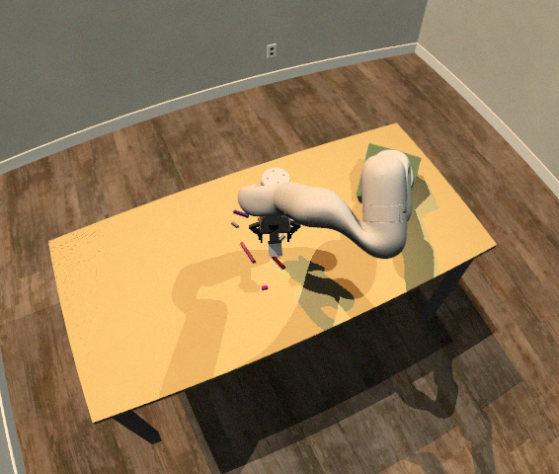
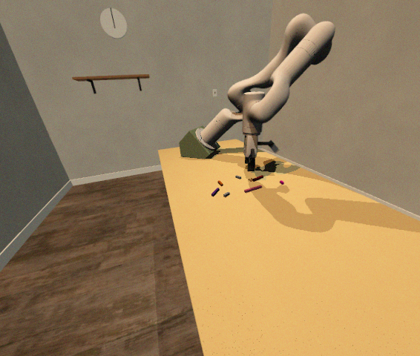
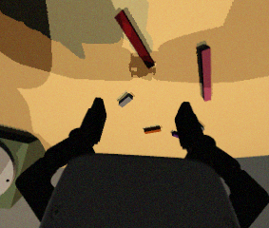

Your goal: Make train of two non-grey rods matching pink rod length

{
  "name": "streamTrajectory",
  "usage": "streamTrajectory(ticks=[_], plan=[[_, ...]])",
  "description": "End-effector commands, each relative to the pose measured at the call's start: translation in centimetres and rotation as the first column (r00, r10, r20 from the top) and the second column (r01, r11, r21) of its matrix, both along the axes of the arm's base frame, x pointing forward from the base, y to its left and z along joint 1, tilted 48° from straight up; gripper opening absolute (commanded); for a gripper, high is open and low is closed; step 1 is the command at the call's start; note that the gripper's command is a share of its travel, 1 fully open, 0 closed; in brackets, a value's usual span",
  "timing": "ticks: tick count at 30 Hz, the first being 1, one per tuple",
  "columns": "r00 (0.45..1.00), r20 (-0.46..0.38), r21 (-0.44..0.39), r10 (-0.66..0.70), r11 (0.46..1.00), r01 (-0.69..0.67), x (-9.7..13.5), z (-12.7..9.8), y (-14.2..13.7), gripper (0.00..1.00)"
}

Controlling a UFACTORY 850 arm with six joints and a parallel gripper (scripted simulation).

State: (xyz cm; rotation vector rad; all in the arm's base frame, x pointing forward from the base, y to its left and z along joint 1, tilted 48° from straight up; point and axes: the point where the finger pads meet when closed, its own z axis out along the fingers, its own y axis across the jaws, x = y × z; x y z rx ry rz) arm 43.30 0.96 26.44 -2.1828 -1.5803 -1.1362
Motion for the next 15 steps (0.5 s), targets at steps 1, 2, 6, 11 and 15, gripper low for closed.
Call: streamTrajectory(ticks=[1,2,6,11,15], plan=[[0.994,0.078,-0.049,0.074,0.996,-0.07,0.03,0.04,-0.03,1.0],[0.985,0.117,-0.088,0.127,0.989,-0.117,0.03,0.04,-0.03,1.0],[0.968,0.162,-0.138,0.193,0.976,-0.171,0.03,0.04,-0.03,1.0],[0.933,0.218,-0.211,0.285,0.948,-0.24,0.03,0.04,-0.03,1.0],[0.897,0.257,-0.271,0.359,0.918,-0.29,0.03,0.04,-0.02,1.0]])
